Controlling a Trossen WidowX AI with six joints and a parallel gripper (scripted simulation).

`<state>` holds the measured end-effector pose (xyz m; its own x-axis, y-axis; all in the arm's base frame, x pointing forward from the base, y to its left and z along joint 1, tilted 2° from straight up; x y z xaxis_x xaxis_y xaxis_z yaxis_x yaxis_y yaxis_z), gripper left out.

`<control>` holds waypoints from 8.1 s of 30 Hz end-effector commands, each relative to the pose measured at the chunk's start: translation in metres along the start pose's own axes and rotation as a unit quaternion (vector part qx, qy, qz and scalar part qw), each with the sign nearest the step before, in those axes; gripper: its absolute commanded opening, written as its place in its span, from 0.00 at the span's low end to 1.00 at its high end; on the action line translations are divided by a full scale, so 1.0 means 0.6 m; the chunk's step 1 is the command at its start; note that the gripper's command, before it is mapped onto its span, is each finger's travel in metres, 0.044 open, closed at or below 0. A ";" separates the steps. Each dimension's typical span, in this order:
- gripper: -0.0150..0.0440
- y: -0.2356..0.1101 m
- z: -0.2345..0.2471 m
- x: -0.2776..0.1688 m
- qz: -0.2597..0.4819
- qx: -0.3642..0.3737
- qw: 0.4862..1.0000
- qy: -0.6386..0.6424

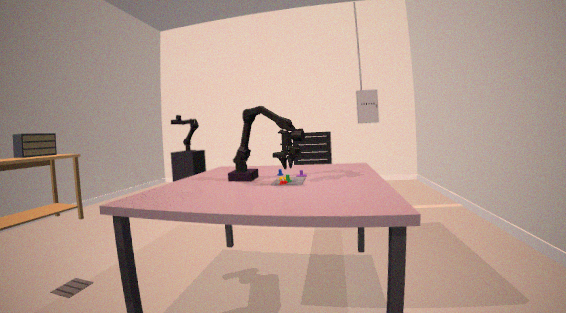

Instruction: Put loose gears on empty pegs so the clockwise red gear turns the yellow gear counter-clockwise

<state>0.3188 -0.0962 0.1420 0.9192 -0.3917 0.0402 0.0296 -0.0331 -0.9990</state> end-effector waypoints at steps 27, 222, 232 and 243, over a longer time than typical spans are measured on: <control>1.00 0.000 0.309 -0.280 0.011 0.004 0.896 0.445; 0.25 -0.096 0.240 -0.163 -0.001 0.009 0.872 0.489; 0.25 -0.083 0.216 -0.136 -0.001 0.009 0.871 0.491; 0.25 -0.069 0.185 -0.107 -0.002 0.007 0.872 0.490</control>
<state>0.2989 0.0411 0.1814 0.1390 -0.9898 0.0326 0.0423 -0.0269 -0.9987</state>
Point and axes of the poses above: the point midway between the two fingers, 35 mm back from their tips, its own y axis out along the fingers, its own z axis across the jaws, x = y × z, the point moved 7 cm from there along -y, back along the fingers, and after that the axes turned 9 degrees about -y, right-handed, at the moved point
